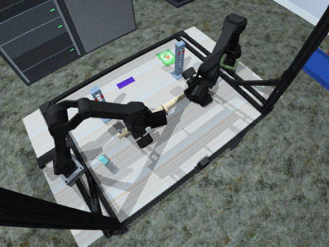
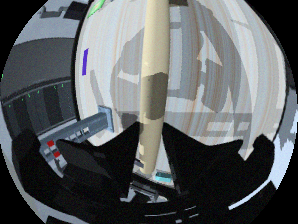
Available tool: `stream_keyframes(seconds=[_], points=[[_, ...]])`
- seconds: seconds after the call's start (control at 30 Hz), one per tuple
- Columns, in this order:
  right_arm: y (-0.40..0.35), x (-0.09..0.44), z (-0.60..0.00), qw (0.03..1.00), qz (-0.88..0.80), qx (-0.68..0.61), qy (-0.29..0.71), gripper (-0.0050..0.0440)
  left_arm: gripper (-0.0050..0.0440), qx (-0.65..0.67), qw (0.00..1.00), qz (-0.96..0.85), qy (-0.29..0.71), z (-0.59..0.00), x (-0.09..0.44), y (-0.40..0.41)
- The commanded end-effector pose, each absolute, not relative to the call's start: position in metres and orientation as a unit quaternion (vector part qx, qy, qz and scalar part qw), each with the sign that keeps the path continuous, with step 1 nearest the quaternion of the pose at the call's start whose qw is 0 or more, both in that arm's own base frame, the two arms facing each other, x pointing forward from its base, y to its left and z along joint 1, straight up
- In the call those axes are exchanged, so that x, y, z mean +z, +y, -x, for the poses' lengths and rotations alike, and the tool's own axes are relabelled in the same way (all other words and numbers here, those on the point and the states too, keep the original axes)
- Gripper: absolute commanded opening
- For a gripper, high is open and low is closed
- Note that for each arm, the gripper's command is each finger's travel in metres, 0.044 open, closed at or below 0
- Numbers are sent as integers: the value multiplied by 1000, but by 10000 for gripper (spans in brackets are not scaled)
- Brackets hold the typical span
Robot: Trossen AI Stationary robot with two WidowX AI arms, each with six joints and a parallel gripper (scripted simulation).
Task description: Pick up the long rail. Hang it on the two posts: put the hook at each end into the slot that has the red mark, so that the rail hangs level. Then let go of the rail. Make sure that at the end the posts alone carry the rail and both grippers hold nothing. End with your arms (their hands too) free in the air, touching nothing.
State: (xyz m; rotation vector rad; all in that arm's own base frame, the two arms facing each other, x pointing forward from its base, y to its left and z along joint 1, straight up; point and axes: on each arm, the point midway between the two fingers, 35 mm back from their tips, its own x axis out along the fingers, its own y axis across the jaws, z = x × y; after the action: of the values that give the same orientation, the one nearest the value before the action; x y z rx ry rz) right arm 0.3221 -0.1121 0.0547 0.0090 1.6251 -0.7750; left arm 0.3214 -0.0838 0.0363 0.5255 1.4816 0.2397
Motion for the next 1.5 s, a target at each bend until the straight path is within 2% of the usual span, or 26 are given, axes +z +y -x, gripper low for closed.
stream_keyframes(seconds=[0.0,0.63,1.03,1.23,1.3,1.47], points=[[-112,56,-323,616,7,-344,708,0,0,117,696,-244,665,-322,35,-84],[-113,55,-324,586,-3,-320,744,0,0,116,737,-224,628,-321,-1,-84],[-112,53,-323,585,-4,-319,746,0,0,116,738,-224,626,-322,-3,-85],[-112,53,-323,585,-4,-319,746,0,144,116,738,-224,626,-322,-3,-85],[-112,53,-323,585,-4,-319,746,0,144,116,738,-224,626,-322,-3,-85],[-112,53,-323,585,-4,-319,746,0,264,116,738,-224,626,-322,-2,-85]])
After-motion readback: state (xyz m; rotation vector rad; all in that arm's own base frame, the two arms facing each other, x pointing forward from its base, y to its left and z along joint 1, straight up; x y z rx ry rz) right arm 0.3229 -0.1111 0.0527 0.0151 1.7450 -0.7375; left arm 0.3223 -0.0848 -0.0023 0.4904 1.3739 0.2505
